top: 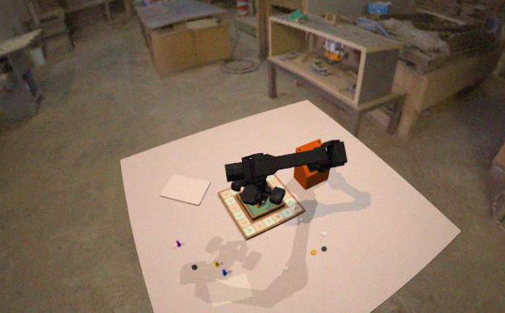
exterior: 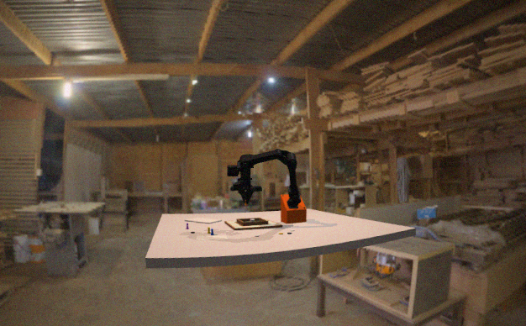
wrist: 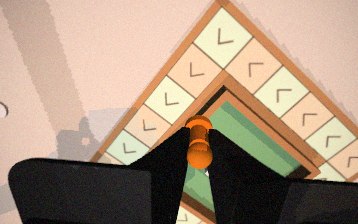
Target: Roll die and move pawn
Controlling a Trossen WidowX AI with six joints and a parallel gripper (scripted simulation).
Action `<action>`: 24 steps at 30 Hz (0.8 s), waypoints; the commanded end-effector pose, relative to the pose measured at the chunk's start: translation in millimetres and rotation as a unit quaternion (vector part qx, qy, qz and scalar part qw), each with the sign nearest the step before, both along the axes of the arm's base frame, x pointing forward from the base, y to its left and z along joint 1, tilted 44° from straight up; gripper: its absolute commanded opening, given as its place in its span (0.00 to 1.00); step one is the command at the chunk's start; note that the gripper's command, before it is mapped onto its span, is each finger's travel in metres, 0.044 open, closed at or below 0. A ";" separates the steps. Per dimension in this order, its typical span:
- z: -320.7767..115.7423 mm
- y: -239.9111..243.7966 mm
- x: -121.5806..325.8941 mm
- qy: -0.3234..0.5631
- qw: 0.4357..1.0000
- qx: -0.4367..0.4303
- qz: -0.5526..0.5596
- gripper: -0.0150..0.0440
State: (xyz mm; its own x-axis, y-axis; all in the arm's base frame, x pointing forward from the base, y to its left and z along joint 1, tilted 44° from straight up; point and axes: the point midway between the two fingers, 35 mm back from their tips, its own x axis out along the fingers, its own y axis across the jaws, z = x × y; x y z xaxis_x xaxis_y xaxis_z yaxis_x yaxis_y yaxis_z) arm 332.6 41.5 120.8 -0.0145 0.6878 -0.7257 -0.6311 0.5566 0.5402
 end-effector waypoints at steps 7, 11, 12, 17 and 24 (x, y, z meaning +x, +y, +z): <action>-1.8 8.6 -29.9 0.007 1.000 -0.005 -0.004 0.25; -3.5 13.3 -43.1 0.006 1.000 -0.004 -0.003 0.25; -4.0 14.5 -46.4 0.006 1.000 -0.004 -0.003 0.25; -7.3 20.1 -63.3 0.005 1.000 -0.004 -0.002 0.25; -13.5 27.5 -87.4 0.004 1.000 -0.003 -0.002 0.25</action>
State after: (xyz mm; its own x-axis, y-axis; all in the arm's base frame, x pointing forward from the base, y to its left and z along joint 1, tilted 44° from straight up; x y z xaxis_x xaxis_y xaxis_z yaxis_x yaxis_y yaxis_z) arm 256.1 65.5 108.9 -0.0232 0.6813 -0.7316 -0.6244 0.5616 0.5428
